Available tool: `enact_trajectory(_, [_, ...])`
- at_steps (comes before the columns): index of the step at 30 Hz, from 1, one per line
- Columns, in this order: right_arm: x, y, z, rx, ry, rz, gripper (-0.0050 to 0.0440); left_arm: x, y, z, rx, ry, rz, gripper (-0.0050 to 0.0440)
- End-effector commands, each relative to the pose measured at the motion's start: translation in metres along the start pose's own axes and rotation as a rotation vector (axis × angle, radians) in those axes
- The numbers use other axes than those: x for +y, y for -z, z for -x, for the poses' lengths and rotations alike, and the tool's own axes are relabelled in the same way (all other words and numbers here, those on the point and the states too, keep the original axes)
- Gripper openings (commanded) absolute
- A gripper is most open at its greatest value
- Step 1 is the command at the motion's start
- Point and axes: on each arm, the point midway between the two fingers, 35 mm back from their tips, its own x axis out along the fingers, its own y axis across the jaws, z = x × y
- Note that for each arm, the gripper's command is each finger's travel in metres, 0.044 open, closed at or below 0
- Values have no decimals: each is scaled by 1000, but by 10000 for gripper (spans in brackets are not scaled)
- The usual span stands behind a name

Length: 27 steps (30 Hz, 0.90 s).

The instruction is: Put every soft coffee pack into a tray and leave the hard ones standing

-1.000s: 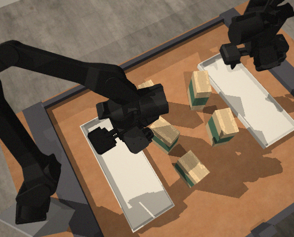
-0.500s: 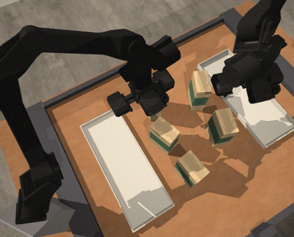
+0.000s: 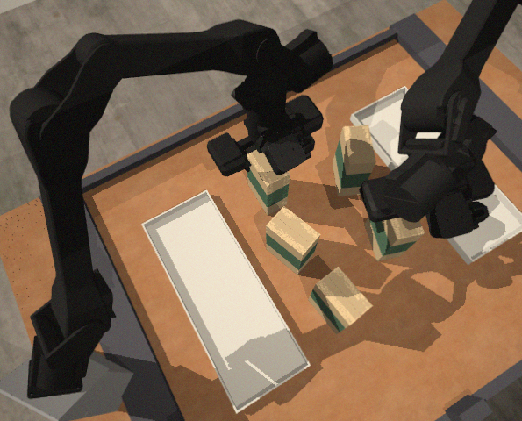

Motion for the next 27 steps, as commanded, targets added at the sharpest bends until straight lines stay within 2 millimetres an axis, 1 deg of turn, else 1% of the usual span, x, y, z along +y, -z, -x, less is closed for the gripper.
enact_trajectory(1, [-9, 4, 7, -4, 15, -27, 364, 4, 4, 8, 1, -24, 7, 366])
enact_trajectory(12, [-9, 4, 7, -4, 15, -27, 364, 4, 4, 8, 1, -24, 7, 366])
enact_trajectory(16, [-9, 4, 7, -4, 15, -27, 364, 5, 4, 3, 1, -24, 7, 366])
enact_trajectory(27, [-9, 4, -5, -3, 15, -27, 364, 5, 4, -9, 1, -24, 7, 366])
